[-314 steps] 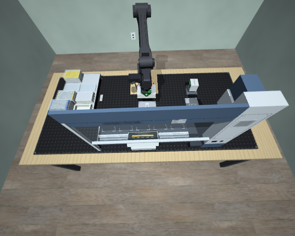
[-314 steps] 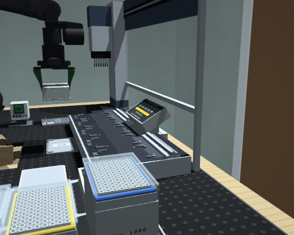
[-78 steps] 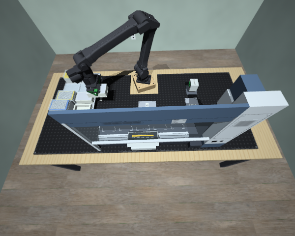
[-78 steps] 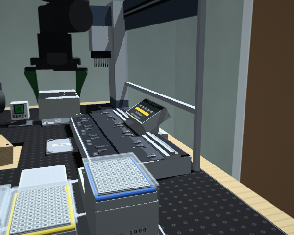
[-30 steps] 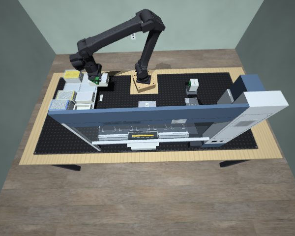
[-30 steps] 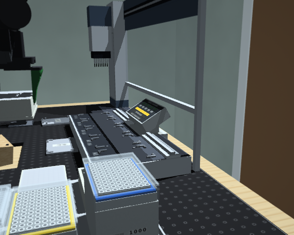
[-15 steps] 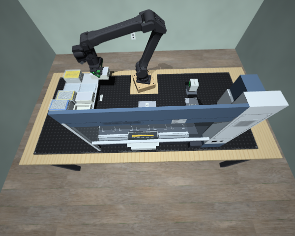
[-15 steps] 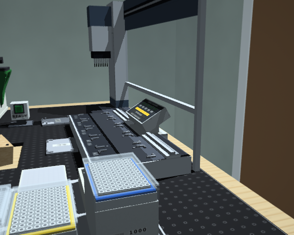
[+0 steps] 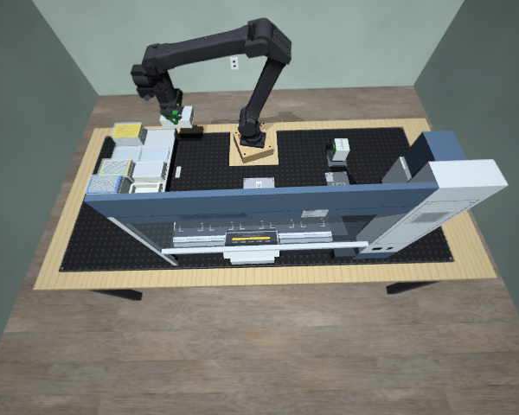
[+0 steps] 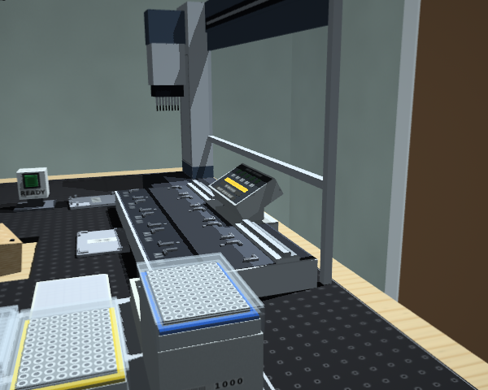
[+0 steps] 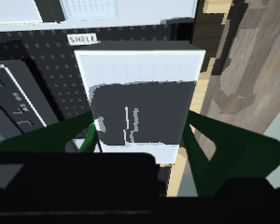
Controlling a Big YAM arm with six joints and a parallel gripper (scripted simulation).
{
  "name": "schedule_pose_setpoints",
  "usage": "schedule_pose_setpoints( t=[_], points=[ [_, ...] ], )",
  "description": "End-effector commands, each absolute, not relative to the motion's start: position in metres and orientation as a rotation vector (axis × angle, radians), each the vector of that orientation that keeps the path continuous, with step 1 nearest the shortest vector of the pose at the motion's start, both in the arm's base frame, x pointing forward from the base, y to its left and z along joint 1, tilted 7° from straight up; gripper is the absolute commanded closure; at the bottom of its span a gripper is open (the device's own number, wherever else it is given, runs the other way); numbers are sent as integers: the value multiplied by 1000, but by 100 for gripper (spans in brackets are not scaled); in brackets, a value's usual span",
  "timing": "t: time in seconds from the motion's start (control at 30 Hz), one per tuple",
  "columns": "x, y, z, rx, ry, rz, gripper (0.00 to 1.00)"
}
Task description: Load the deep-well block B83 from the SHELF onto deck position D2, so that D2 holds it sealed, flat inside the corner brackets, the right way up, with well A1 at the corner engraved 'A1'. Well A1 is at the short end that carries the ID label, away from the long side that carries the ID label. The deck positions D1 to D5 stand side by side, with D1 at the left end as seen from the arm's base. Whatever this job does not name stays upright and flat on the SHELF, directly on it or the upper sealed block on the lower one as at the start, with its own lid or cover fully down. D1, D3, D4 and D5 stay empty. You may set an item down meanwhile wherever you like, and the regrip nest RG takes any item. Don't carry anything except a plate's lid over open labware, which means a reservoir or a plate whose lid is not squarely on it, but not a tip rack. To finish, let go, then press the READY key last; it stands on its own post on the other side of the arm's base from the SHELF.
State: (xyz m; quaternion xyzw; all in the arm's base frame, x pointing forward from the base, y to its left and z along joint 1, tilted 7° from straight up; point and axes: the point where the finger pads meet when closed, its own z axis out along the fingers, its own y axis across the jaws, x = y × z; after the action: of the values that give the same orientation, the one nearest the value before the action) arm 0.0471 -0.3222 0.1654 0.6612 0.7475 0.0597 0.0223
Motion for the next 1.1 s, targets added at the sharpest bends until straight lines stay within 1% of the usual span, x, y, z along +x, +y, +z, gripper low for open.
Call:
schedule_pose_setpoints(
  t=[0.0, 0.27, 0.33, 1.07],
  points=[
    [30, -334, 171, 1994, 2343, 156, 100],
    [9, -349, 184, 1973, 2324, 96, 100],
    [20, -363, 182, 1943, 2346, 95, 100],
    [39, -455, 178, 1978, 2333, 129, 100]
  ],
)
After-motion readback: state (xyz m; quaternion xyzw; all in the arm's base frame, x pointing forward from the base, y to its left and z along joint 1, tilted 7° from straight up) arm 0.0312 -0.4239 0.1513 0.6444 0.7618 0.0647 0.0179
